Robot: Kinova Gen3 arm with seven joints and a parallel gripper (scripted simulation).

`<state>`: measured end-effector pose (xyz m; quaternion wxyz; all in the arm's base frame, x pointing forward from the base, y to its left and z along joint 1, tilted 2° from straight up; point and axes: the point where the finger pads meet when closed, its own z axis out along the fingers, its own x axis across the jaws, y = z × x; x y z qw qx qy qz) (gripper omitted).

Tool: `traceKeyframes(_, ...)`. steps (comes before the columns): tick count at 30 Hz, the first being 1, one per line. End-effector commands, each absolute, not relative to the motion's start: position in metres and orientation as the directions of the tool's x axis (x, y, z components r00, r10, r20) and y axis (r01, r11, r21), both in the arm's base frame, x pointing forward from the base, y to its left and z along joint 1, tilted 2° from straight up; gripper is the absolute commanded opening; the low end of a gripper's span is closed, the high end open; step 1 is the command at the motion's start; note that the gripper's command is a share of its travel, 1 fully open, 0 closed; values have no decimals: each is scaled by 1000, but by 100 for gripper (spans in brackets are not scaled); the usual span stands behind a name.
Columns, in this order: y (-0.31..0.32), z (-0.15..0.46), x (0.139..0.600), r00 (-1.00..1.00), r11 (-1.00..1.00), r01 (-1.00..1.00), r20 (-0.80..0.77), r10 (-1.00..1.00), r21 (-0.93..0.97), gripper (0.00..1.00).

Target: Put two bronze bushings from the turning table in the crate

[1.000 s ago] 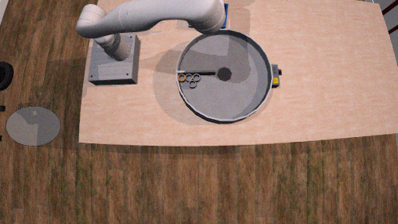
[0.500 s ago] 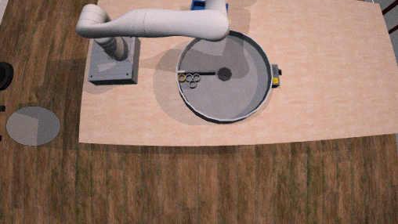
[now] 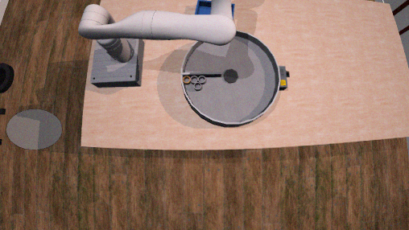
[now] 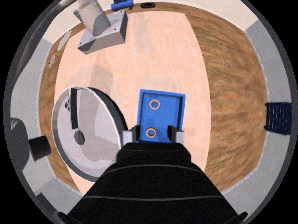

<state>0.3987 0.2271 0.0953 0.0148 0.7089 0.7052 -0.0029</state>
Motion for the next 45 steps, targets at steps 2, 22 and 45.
traceKeyframes(2, 228, 95, 399, -43, 43, 999, -19, 999, -15, 100)
traceKeyframes(22, 228, 95, 399, -55, 55, 998, -18, 998, -24, 100)
traceKeyframes(45, 228, 95, 398, 5, -5, 1000, -24, 1000, 16, 100)
